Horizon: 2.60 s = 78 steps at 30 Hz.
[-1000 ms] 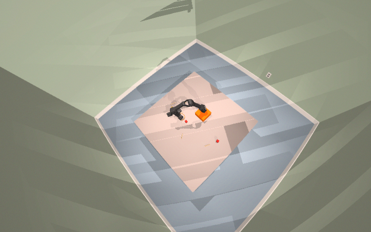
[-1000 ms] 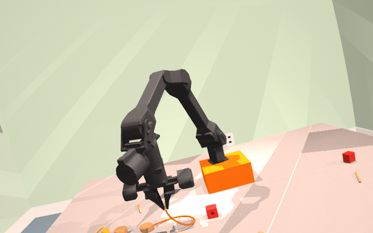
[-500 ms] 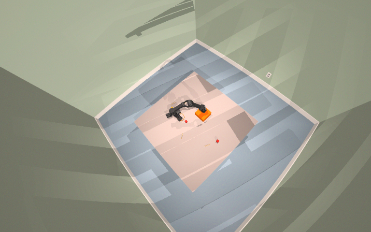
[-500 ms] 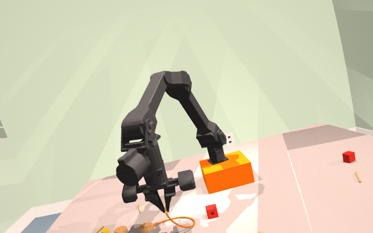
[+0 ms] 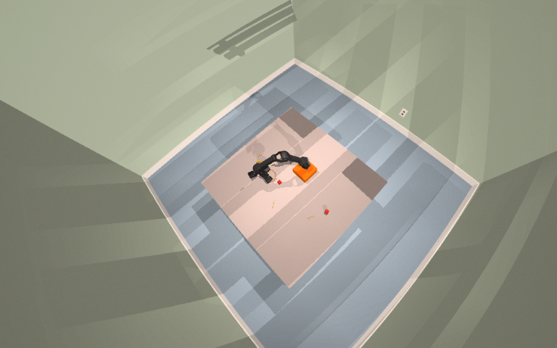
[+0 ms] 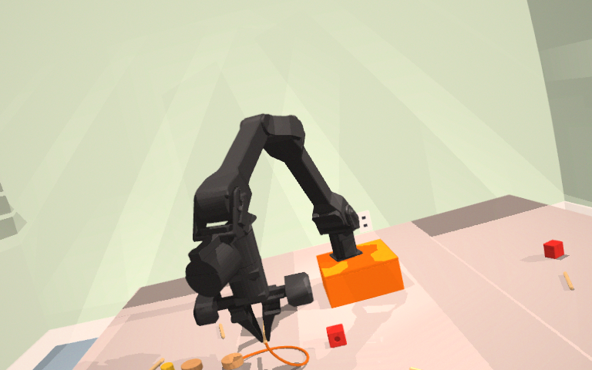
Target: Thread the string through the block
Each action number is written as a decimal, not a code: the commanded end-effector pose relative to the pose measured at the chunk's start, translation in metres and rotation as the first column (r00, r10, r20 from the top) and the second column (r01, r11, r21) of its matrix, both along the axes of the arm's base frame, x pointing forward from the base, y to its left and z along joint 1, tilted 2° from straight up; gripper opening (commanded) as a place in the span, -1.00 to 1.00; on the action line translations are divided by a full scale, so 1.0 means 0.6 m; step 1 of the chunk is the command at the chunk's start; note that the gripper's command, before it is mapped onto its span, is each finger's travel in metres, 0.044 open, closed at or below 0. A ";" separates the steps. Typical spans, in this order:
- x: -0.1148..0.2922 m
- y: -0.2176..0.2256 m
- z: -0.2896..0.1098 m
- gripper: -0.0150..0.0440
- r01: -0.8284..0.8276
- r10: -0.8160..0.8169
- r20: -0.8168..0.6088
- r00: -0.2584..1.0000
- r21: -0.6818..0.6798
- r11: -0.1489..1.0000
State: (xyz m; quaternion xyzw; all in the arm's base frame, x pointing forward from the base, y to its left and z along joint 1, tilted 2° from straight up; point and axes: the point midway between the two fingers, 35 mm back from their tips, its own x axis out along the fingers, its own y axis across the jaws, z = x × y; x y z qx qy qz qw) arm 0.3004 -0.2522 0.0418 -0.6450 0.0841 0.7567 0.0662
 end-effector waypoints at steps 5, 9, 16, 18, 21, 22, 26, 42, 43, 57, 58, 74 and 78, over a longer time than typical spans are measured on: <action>0.020 0.004 -0.001 -0.49 0.001 -0.001 0.015 1.000 0.002 1.000; 0.028 0.004 0.000 -0.49 0.001 -0.001 0.023 1.000 -0.001 1.000; 0.043 0.005 0.001 -0.49 0.000 0.000 0.036 0.999 -0.005 1.000; 0.047 0.006 0.001 -0.49 0.000 0.000 0.040 0.999 -0.006 1.000; 0.054 0.006 0.002 -0.49 0.000 0.000 0.046 0.999 -0.008 1.000; 0.056 0.007 0.002 -0.49 0.000 0.001 0.048 0.999 -0.008 1.000; 0.064 0.008 0.003 -0.49 -0.001 0.001 0.056 0.998 -0.010 1.000; 0.098 0.012 0.005 -0.49 -0.005 0.007 0.086 0.996 -0.018 1.000; 0.100 0.012 0.005 -0.49 -0.005 0.006 0.088 0.996 -0.018 1.000; 0.129 0.018 0.007 -0.49 0.000 0.002 0.113 0.994 -0.022 1.000; 0.131 0.018 0.007 -0.49 0.001 0.002 0.114 0.993 -0.022 1.000; 0.164 0.026 0.009 -0.49 0.006 -0.003 0.143 0.990 -0.025 1.000; 0.172 0.029 0.009 -0.49 0.008 -0.004 0.151 0.989 -0.025 1.000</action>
